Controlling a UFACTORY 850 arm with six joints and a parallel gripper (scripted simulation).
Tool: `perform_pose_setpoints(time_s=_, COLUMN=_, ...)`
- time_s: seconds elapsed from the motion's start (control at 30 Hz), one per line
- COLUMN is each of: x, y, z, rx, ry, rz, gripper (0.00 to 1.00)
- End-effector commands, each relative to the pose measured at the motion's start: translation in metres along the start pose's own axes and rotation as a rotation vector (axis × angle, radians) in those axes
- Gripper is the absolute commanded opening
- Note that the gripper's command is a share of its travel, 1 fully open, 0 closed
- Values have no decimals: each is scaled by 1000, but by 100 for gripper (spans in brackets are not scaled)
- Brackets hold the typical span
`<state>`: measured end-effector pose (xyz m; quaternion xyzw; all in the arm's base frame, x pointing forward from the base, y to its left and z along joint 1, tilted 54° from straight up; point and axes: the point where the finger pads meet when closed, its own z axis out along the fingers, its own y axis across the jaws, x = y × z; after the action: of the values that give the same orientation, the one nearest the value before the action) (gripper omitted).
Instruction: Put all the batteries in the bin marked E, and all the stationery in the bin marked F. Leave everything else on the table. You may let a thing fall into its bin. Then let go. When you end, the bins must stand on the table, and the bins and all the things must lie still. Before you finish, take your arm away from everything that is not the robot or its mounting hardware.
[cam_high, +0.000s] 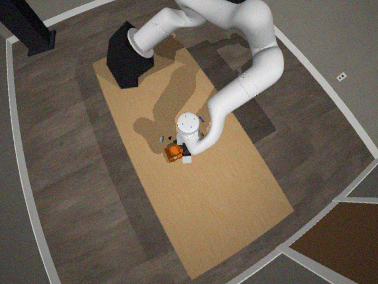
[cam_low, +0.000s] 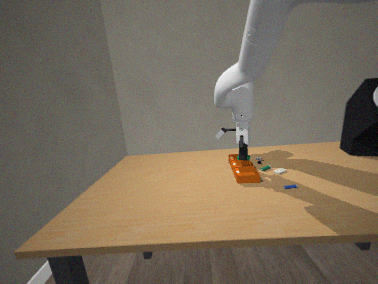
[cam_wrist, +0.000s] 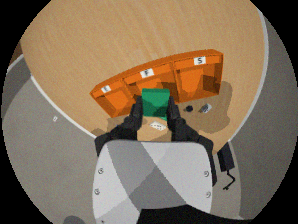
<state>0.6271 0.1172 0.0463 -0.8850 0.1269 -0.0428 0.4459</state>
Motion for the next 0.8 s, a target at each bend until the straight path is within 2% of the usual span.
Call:
perform_pose_setpoints(time_s=0.0, x=1, y=0, z=-1, rx=4, ry=9, rz=-157, gripper=0)
perform_pose_setpoints(time_s=0.17, x=1, y=0, z=-1, rx=9, ry=18, rz=-328, gripper=0)
perform_pose_setpoints(time_s=0.67, x=1, y=0, z=-1, rx=9, ry=19, rz=-334, gripper=0)
perform_pose_setpoints(time_s=0.77, x=1, y=0, z=5, rx=9, ry=19, rz=-334, gripper=0)
